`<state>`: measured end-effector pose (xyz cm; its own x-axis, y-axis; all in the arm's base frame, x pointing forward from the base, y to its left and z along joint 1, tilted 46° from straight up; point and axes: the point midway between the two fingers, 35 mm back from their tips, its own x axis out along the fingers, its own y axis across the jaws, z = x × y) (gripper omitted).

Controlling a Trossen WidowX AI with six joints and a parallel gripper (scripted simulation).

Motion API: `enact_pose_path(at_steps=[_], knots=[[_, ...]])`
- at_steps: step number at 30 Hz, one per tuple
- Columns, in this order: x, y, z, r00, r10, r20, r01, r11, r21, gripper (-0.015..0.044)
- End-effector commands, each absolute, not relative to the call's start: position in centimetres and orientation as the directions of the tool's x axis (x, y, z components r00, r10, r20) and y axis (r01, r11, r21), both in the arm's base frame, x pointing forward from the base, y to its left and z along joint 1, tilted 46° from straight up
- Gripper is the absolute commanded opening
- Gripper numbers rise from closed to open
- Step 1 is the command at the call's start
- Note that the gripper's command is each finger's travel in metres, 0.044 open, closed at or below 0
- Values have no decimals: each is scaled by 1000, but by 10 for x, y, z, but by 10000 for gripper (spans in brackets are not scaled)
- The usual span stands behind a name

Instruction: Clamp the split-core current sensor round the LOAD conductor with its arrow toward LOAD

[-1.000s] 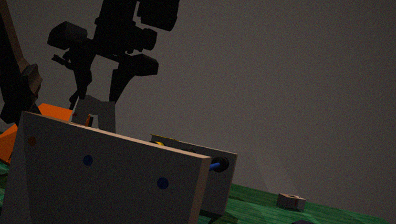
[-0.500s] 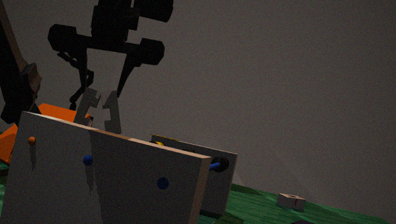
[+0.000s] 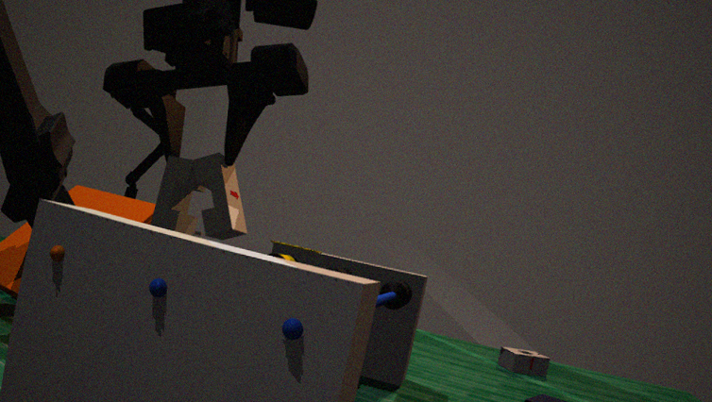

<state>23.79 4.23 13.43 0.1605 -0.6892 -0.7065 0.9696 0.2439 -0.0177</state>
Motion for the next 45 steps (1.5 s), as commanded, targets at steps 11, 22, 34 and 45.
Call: enact_pose_path(at_steps=[11, 22, 34, 45], knots=[[257, 35, 127, 183, -686, -704, 981, 172, 87, 0], [261, 23, 114, 184, -685, -705, 981, 172, 88, 0], [264, 9, 101, 184, -686, -703, 981, 172, 89, 0], [265, 5, 97, 184, -685, -705, 981, 168, 93, 0]])
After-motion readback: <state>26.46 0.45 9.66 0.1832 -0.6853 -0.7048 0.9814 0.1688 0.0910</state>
